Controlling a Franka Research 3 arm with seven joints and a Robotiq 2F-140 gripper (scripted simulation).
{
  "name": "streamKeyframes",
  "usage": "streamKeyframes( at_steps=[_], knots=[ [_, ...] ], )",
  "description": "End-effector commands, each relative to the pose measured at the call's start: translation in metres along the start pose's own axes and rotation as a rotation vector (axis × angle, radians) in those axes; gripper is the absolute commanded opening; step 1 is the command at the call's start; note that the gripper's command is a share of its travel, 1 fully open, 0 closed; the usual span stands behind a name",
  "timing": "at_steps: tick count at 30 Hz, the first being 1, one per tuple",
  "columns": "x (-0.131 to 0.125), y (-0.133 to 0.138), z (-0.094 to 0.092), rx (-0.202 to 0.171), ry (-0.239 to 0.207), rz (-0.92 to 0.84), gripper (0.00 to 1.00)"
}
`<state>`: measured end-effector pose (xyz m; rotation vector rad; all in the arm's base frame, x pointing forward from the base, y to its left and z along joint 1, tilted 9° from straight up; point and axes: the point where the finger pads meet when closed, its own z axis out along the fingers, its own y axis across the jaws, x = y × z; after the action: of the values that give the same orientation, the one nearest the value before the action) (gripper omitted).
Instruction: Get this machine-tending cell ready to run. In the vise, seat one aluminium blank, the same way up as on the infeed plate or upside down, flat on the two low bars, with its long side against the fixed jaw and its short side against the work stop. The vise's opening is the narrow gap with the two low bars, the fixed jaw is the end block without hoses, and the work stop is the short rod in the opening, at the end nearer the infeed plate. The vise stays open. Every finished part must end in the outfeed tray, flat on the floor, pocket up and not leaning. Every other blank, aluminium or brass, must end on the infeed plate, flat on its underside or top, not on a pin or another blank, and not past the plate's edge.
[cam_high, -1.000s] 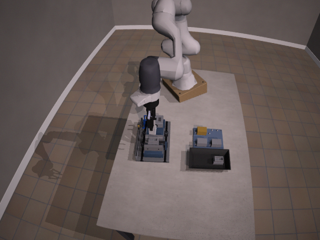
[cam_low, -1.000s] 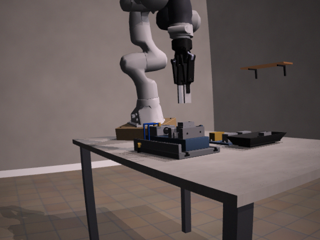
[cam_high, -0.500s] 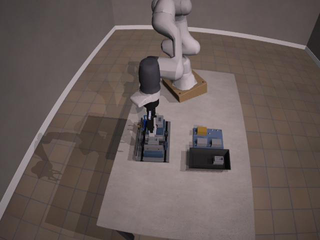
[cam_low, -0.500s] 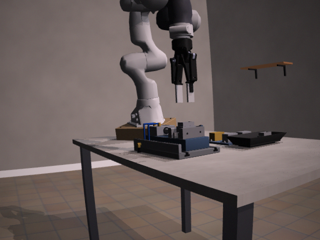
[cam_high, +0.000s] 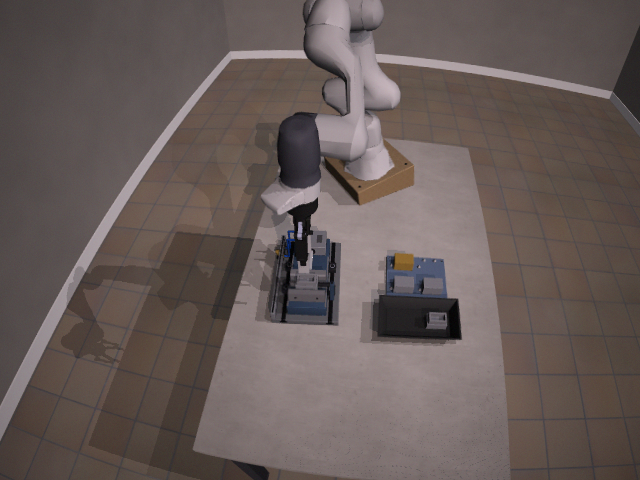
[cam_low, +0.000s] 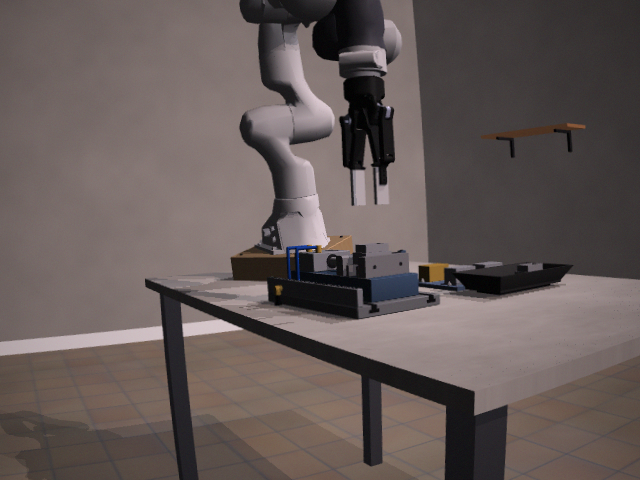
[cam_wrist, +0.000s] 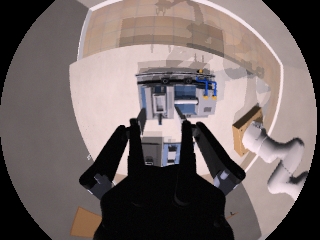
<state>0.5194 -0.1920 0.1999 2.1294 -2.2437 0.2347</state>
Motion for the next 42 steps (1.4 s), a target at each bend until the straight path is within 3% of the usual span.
streamKeyframes(
  at_steps=[1, 21, 42],
  knots=[
    [0.0, 0.001, 0.001, -0.003, -0.003, -0.006, 0.4],
    [0.0, 0.001, 0.01, -0.003, -0.004, -0.006, 0.4],
    [0.0, 0.0, 0.045, -0.003, -0.004, -0.006, 0.4]
  ],
)
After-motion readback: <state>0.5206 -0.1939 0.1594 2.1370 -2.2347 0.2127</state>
